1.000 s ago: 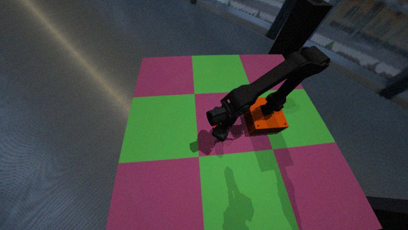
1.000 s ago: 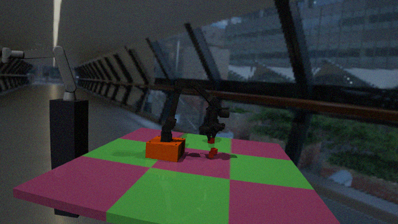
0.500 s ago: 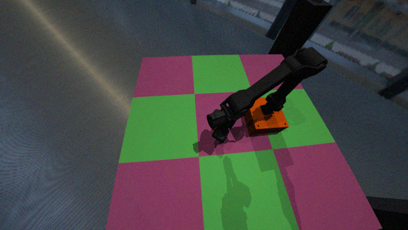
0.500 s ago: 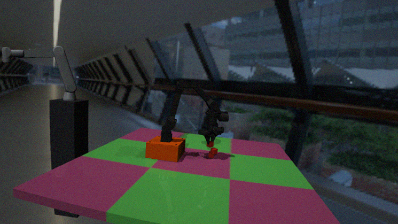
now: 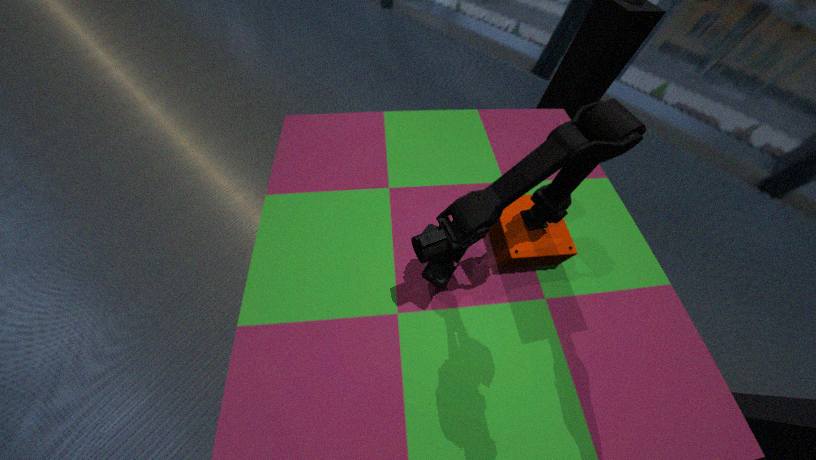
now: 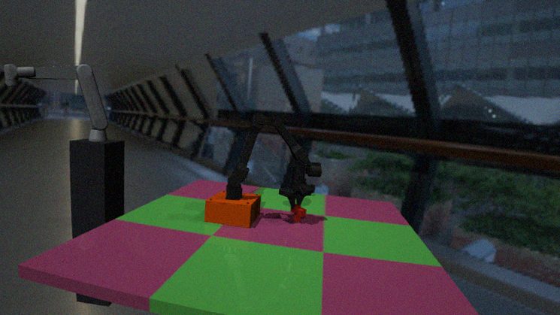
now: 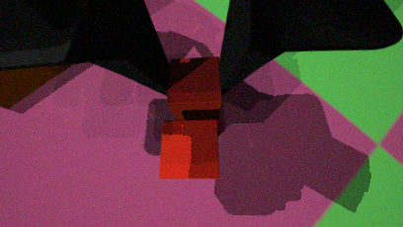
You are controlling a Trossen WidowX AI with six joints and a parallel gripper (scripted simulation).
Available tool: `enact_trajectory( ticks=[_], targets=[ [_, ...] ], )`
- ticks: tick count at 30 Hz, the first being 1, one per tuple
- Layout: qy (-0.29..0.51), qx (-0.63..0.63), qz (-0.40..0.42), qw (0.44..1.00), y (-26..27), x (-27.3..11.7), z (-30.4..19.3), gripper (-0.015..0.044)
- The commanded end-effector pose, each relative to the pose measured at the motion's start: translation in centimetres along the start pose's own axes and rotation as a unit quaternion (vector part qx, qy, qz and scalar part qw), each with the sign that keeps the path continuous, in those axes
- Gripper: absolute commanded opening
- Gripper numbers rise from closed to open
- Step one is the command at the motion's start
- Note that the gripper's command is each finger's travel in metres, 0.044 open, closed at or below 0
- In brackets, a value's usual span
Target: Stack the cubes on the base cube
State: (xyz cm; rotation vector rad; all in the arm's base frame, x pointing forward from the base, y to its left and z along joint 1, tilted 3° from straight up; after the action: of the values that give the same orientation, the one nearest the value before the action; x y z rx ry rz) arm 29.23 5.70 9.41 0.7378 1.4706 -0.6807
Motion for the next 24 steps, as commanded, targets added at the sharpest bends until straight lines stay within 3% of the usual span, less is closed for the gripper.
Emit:
enact_trajectory(
  ticks=[1,23,24],
  targets=[
    [0.003,0.001,-0.001,1.000,-0.14,0.36,-0.10,0.0105],
    [0.003,-0.005,-0.001,1.000,-0.13,0.49,-0.10,0.0105],
    [0.003,-0.005,-0.001,1.000,-0.13,0.49,-0.10,0.0131]
  ],
)
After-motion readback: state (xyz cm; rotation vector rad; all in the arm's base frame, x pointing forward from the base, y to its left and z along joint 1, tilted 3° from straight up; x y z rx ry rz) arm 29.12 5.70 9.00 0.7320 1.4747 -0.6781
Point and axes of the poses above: the point midway between the two fingers, 35 mm back from their tips, its own x axis out along the fingers, its own y axis across the jaws, z = x × y, the point moved 10 cm from there along -x, back along the fingers, and after that the axes turned 5 degrees about x, right-handed, at the moved point
